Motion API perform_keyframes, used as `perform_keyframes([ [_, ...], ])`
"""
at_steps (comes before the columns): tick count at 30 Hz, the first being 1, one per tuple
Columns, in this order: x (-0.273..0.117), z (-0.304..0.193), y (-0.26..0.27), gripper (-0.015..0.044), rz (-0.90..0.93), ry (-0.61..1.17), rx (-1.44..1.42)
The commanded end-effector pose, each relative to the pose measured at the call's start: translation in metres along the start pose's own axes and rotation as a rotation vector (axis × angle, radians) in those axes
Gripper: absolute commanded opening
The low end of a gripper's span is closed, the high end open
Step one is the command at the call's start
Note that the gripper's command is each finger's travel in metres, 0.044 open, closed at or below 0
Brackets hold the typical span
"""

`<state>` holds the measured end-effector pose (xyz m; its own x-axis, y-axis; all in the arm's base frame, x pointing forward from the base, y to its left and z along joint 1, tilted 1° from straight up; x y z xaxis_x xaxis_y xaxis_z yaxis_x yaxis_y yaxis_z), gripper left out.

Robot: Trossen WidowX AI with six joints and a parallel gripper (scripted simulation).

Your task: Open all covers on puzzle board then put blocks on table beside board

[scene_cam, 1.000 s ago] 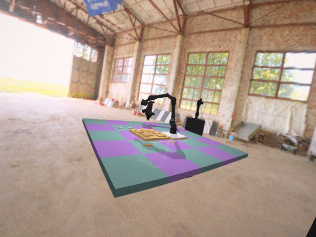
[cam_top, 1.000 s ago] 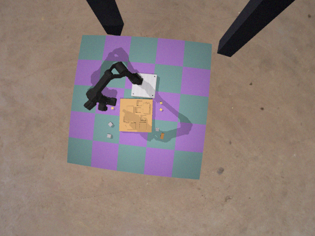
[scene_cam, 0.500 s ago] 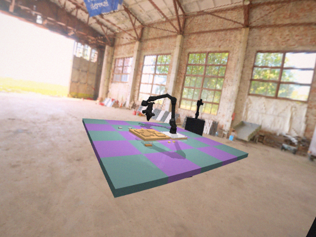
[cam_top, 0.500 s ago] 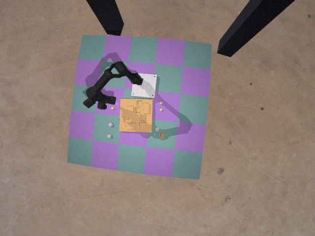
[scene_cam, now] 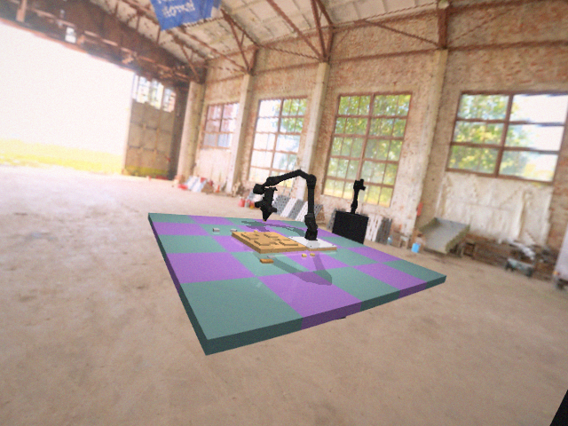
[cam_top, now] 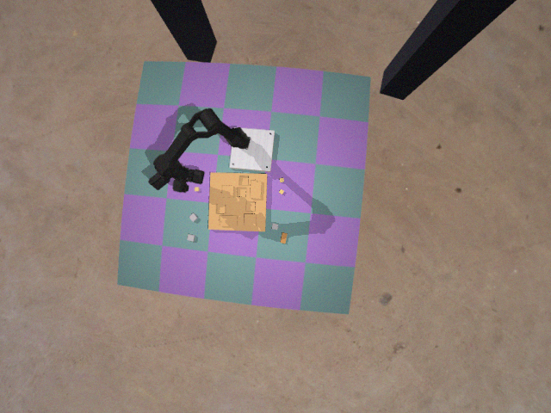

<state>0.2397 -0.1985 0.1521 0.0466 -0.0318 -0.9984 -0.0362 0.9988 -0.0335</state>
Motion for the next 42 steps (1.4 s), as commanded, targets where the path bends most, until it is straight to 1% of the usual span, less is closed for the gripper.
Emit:
perform_keyframes([
  [1,0.010,0.000,0.001,0.0080,0.010,0.007,-0.003],
  [42,0.073,-0.005,0.005,0.0080,0.011,0.008,-0.003],
])
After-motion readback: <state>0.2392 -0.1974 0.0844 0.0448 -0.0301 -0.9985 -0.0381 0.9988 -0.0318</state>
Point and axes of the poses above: the point midway between the two fingers, 35 mm back from their tips, its own x axis out along the fingers, its own y axis across the jaws, z = x × y, the point moved 5 cm from there along -x, back along the fingers
